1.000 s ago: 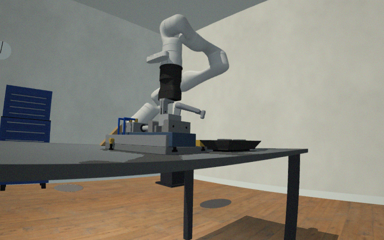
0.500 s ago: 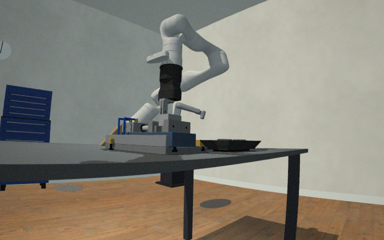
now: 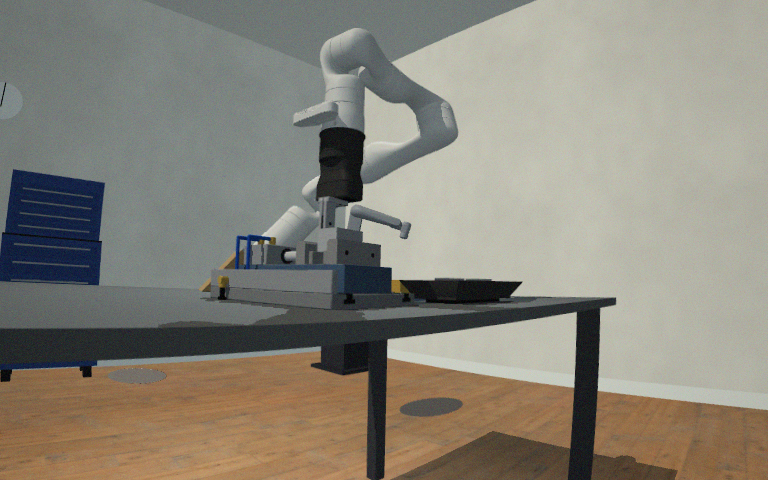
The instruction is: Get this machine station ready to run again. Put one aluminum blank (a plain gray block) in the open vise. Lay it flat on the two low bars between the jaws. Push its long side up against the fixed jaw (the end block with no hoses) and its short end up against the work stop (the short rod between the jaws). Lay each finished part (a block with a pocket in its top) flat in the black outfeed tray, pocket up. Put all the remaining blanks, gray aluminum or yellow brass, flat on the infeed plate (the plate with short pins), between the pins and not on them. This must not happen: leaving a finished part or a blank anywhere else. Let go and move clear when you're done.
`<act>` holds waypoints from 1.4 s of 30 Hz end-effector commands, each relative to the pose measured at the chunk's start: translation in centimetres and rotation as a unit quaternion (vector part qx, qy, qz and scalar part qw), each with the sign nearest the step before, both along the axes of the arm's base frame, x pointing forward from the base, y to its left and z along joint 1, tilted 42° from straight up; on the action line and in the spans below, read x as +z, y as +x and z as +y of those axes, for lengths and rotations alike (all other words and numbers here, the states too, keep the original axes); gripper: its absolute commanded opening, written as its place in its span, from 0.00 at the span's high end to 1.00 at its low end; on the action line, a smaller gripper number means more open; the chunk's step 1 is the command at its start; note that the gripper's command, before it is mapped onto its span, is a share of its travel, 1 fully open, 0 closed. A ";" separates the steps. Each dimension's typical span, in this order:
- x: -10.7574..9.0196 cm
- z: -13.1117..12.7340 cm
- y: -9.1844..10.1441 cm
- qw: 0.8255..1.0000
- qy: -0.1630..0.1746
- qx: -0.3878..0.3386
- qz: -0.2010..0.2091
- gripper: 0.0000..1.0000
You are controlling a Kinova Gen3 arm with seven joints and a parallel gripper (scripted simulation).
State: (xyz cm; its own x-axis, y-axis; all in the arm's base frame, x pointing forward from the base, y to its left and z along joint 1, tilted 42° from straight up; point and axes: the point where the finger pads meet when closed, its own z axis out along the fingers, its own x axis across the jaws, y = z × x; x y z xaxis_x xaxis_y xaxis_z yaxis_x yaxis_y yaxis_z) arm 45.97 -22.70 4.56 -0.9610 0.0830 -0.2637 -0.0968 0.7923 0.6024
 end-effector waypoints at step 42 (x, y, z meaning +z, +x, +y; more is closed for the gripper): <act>-0.2 0.4 -0.5 1.000 0.002 0.001 -0.002 1.00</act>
State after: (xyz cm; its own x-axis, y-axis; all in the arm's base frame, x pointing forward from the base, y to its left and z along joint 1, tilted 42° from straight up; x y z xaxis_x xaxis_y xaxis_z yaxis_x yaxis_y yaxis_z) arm 45.61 -22.33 4.41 -0.9612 0.0868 -0.2617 -0.0943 0.7885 0.6078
